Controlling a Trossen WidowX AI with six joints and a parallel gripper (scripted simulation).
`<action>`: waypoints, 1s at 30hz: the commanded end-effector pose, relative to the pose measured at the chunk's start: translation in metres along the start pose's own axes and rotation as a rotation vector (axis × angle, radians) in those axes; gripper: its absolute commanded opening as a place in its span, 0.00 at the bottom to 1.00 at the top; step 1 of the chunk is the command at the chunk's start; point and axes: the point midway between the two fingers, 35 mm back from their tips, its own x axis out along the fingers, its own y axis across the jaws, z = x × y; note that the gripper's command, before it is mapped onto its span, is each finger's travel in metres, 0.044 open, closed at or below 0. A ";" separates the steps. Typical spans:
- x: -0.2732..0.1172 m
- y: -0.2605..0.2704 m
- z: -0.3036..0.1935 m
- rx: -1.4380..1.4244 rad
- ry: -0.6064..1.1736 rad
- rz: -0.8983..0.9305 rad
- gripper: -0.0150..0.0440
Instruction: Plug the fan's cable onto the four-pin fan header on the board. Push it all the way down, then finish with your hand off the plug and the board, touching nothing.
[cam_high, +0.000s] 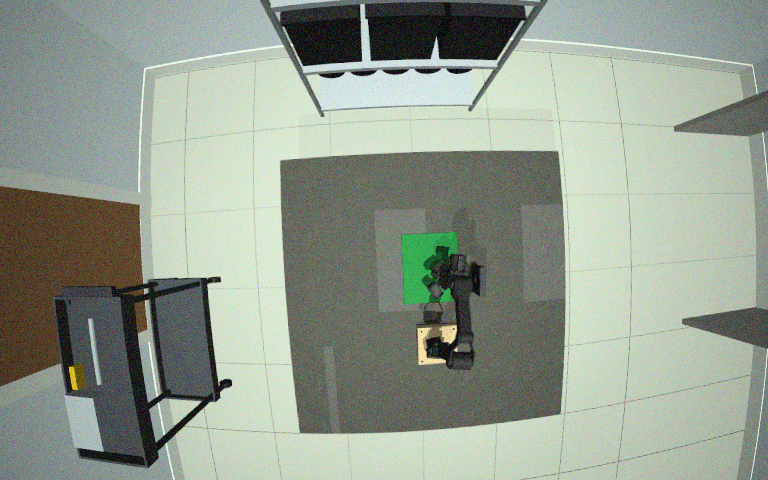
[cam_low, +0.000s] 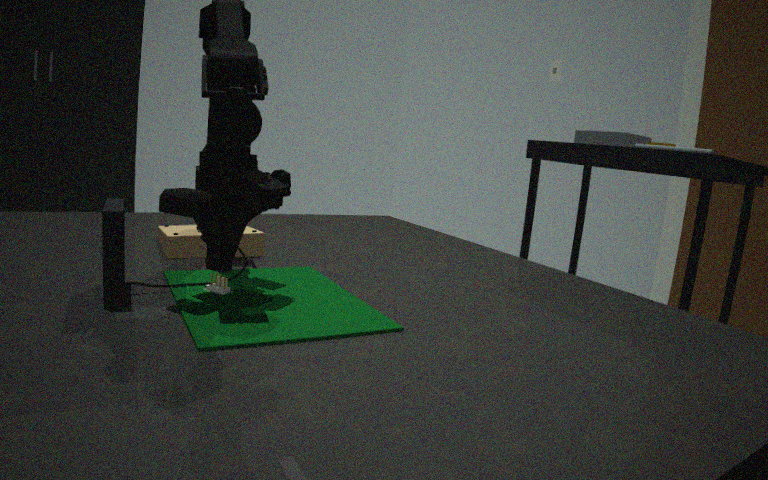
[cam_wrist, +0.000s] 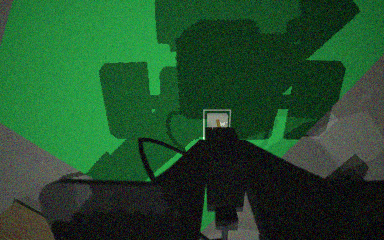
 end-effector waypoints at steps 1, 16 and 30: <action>0.003 -0.001 0.000 0.008 0.000 -0.006 0.25; 0.003 -0.001 -0.001 0.010 0.000 -0.006 0.25; 0.006 -0.001 -0.001 0.009 0.000 -0.006 0.25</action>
